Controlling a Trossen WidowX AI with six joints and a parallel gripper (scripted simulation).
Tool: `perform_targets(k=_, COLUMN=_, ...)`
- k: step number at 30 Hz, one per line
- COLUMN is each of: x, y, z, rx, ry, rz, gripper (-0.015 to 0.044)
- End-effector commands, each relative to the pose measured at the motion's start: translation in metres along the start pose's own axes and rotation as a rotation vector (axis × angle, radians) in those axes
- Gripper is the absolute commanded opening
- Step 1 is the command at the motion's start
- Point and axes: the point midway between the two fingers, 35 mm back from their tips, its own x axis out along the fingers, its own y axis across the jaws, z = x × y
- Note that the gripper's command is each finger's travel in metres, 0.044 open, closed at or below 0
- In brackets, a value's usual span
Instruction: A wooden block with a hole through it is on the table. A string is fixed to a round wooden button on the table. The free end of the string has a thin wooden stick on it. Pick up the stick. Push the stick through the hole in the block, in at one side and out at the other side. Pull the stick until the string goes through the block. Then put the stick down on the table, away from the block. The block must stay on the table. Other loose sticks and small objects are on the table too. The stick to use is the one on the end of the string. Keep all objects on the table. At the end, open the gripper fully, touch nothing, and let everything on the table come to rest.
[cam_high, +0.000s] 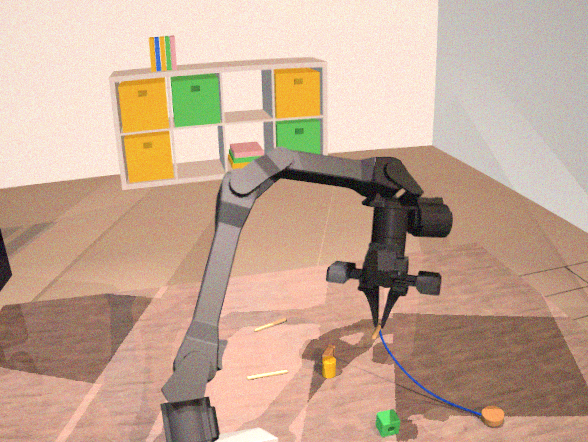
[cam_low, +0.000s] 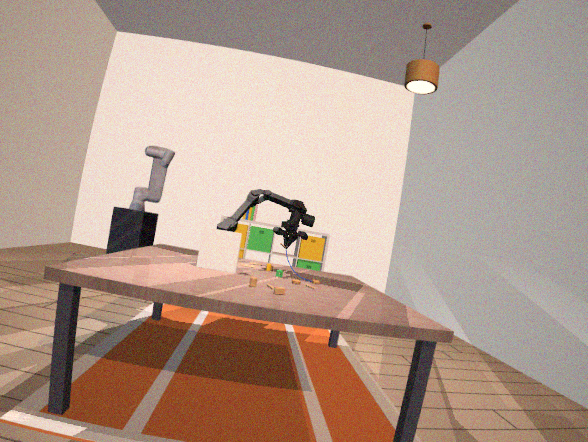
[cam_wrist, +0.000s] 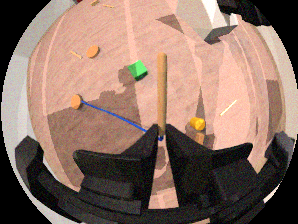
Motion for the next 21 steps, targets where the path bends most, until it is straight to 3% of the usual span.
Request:
perform_targets(k=1, x=-0.003, y=0.0, z=-0.008, rx=-0.122, ry=-0.003, rz=0.043, gripper=0.0)
perform_targets(k=9, x=-0.003, y=0.0, z=-0.009, rx=-0.151, ry=-0.002, rz=0.052, gripper=0.0)
perform_targets(k=21, x=-0.009, y=0.003, z=-0.026, rx=-0.507, ry=-0.002, rz=0.167, gripper=0.0)
